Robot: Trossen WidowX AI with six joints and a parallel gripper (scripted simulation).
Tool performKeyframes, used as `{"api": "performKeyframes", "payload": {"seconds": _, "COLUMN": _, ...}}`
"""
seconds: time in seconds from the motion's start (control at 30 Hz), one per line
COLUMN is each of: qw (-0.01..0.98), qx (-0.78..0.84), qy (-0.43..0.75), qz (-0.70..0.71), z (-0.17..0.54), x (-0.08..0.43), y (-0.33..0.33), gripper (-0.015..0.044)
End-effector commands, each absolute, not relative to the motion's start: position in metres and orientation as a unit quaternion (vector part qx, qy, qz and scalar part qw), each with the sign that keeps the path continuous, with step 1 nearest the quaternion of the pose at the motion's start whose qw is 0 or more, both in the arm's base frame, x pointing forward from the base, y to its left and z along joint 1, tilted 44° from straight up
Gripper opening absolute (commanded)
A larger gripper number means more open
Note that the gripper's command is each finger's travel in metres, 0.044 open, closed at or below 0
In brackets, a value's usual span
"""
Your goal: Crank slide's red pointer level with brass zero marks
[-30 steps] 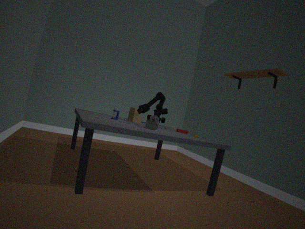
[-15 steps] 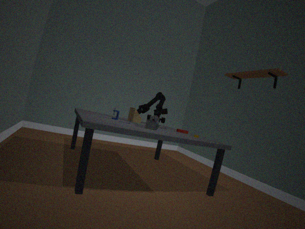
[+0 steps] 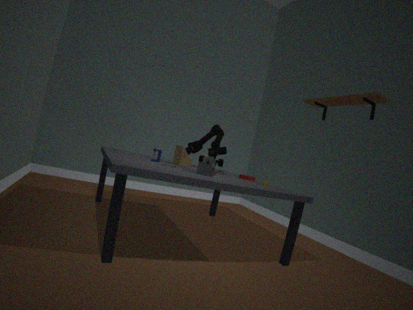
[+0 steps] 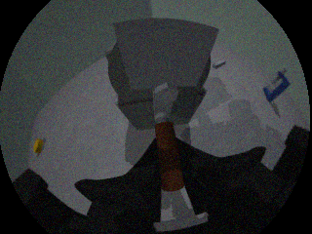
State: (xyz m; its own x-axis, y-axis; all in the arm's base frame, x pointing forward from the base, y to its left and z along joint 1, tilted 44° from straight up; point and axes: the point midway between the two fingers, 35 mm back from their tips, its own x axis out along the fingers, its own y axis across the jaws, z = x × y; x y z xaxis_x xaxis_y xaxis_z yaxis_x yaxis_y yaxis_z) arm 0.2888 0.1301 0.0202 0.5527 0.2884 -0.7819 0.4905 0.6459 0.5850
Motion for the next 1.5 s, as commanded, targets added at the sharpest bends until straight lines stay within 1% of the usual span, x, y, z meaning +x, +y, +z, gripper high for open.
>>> {"api": "performKeyframes", "payload": {"seconds": 0.0, "qw": 0.775, "qx": 0.411, "qy": 0.474, "qz": -0.075, "z": 0.014, "x": 0.284, "y": 0.125, "gripper": 0.0000}}
{"api": "performKeyframes", "payload": {"seconds": 0.83, "qw": 0.776, "qx": 0.410, "qy": 0.474, "qz": -0.075, "z": 0.013, "x": 0.280, "y": 0.116, "gripper": 0.0000}}
{"api": "performKeyframes", "payload": {"seconds": 1.47, "qw": 0.776, "qx": 0.410, "qy": 0.474, "qz": -0.076, "z": 0.019, "x": 0.275, "y": 0.094, "gripper": 0.0000}}
